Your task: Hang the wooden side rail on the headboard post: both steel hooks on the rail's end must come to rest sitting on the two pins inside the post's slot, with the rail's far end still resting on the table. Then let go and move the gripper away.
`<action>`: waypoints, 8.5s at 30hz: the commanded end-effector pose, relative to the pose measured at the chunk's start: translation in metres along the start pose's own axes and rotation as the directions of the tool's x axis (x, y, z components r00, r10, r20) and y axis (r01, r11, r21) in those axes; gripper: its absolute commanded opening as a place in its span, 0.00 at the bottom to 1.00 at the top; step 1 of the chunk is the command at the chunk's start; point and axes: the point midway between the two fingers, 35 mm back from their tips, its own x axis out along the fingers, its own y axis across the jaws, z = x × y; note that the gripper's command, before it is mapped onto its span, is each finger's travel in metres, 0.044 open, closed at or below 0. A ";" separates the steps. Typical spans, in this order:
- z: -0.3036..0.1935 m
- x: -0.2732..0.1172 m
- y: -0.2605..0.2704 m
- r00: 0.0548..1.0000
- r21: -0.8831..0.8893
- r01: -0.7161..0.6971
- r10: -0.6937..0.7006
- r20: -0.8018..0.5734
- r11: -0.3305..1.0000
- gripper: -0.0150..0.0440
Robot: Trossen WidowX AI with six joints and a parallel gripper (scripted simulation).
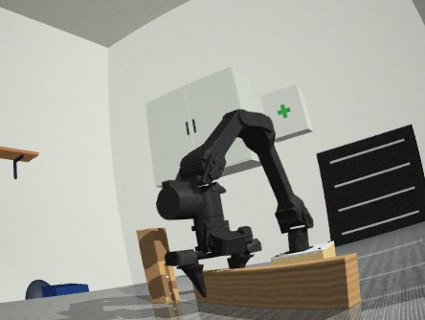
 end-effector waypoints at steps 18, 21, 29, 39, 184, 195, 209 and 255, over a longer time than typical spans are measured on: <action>0.001 0.002 0.001 1.000 0.002 -0.005 0.005 0.004 1.000 0.25; 0.001 0.002 0.001 1.000 0.002 -0.005 0.005 0.004 1.000 0.25; 0.002 0.001 0.002 1.000 -0.064 -0.005 0.005 0.004 0.998 0.25; 0.004 0.001 0.004 1.000 -0.150 -0.004 0.005 0.004 0.989 0.25; -0.008 -0.015 0.031 1.000 -0.468 -0.005 0.007 0.003 0.884 0.25; -0.008 -0.017 0.031 1.000 -0.468 -0.005 0.007 0.003 0.884 0.25; -0.008 -0.019 0.031 1.000 -0.468 -0.005 0.007 0.003 0.884 0.25; -0.013 -0.016 0.031 1.000 -0.468 -0.005 0.007 0.003 0.884 0.25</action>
